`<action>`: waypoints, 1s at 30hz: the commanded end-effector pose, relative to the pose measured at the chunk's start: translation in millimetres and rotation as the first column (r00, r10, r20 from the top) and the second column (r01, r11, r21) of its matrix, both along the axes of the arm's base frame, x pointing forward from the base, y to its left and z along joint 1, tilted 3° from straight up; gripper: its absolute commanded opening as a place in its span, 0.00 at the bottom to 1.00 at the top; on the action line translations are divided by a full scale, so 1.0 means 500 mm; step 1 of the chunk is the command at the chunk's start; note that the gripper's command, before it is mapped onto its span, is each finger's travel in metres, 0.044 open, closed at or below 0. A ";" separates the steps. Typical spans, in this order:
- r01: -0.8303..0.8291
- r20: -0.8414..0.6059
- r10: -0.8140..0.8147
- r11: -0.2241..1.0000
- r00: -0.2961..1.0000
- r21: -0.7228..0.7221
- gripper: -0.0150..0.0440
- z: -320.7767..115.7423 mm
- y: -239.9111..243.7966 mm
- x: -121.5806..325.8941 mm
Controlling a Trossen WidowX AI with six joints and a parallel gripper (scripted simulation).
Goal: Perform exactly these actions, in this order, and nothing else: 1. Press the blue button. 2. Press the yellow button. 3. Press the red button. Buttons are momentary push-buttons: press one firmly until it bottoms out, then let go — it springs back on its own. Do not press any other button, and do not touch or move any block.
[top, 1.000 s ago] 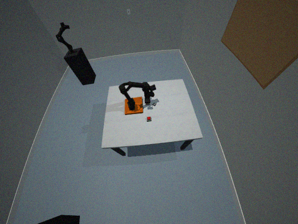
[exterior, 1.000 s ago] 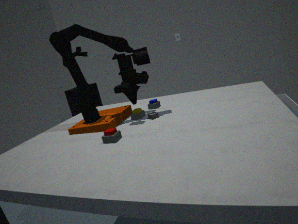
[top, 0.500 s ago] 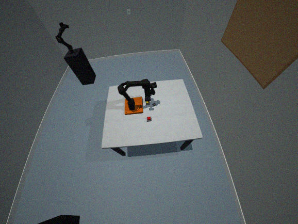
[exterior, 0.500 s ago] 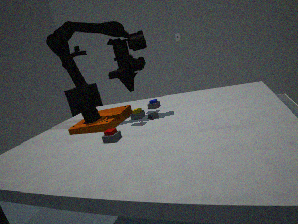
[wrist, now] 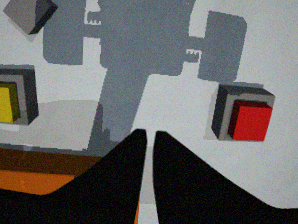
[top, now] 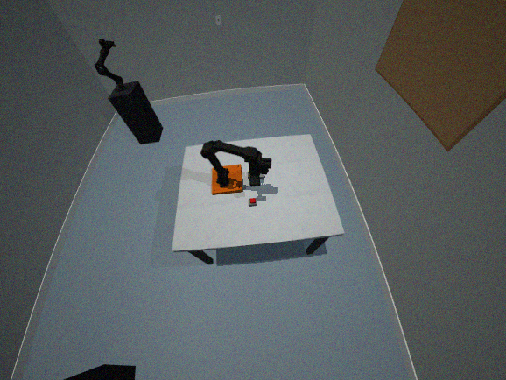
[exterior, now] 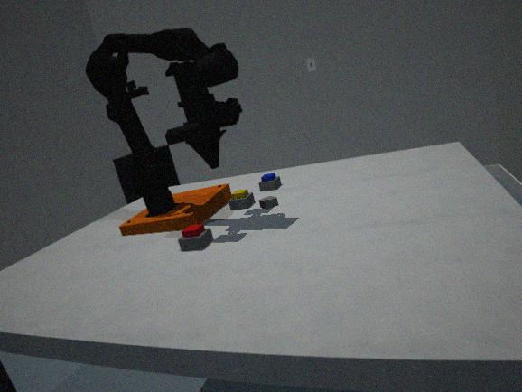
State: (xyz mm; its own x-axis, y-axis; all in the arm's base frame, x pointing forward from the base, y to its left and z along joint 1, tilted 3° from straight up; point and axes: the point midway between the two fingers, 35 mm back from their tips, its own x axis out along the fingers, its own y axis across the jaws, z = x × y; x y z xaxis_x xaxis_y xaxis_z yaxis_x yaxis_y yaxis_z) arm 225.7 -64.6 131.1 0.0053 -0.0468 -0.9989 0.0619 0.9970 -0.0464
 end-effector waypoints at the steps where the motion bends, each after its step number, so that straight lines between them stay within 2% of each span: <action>1: -0.018 -0.014 0.018 1.000 1.000 -0.009 0.29 0.000 -0.074 -0.011; 9: -0.050 -0.026 0.050 0.999 0.998 -0.015 0.29 0.005 -0.190 -0.058; 15: -0.051 -0.027 0.050 0.999 0.998 -0.015 0.29 0.001 -0.193 -0.059; 21: -0.051 -0.027 0.050 0.999 0.998 -0.015 0.29 -0.114 -0.200 -0.062; 30: -0.051 -0.027 0.050 0.999 0.998 -0.015 0.29 -0.126 -0.201 -0.062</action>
State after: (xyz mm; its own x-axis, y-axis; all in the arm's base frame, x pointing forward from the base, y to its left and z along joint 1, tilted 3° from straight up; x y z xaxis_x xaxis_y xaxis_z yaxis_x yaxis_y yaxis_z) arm 196.5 -165.0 75.7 -0.0072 -0.0654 -0.9978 0.0137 0.9978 -0.0655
